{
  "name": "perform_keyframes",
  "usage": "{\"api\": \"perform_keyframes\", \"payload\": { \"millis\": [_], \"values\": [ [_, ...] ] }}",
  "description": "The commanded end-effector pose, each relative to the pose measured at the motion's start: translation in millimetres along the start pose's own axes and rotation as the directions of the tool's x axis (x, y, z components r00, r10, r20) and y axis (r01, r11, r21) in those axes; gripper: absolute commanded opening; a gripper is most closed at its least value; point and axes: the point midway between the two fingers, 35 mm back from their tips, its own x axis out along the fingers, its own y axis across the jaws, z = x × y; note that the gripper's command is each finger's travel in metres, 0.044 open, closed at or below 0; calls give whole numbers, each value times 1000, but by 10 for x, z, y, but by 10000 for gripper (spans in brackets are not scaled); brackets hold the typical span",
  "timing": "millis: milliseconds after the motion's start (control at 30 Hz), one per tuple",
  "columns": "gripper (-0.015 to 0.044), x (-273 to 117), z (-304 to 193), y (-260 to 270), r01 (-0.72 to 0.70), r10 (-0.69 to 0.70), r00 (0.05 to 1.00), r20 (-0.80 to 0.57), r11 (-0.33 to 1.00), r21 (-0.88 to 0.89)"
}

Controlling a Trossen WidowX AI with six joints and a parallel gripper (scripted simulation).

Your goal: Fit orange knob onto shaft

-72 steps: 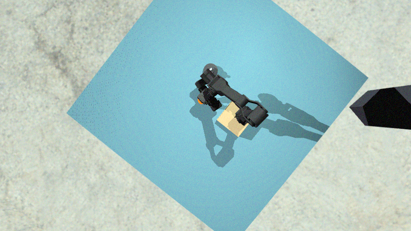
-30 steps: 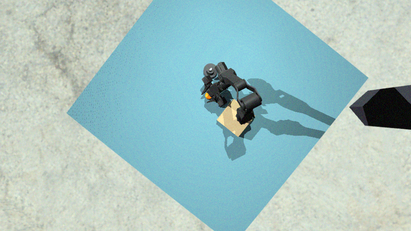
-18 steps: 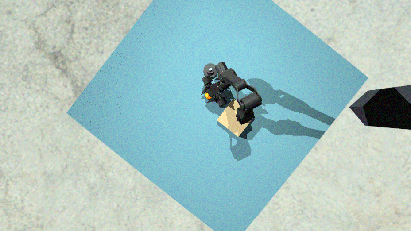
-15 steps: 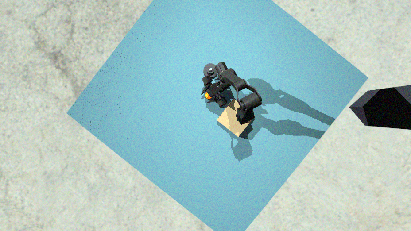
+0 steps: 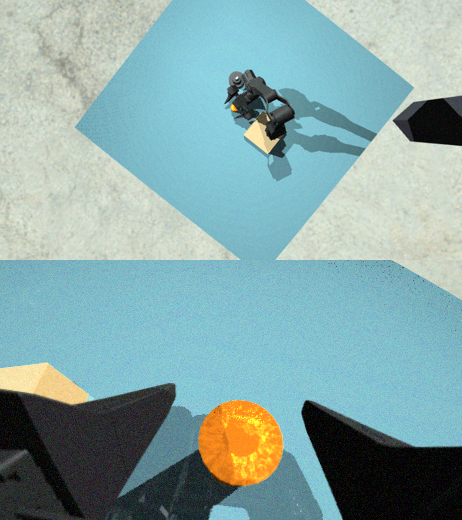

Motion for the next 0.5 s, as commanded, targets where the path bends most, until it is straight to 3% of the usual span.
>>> {"api": "perform_keyframes", "payload": {
  "millis": [0,133,333,467],
  "values": [
    [440,-160,239,-47,5,-5,1000,0,1000,-9],
    [440,-409,628,-14,5,-5,1000,-2,1000,-9],
    [440,-414,645,-6,-3,3,1000,-15,1000,-6],
    [440,-342,616,68,-109,120,951,-286,993,52]
  ]
}}
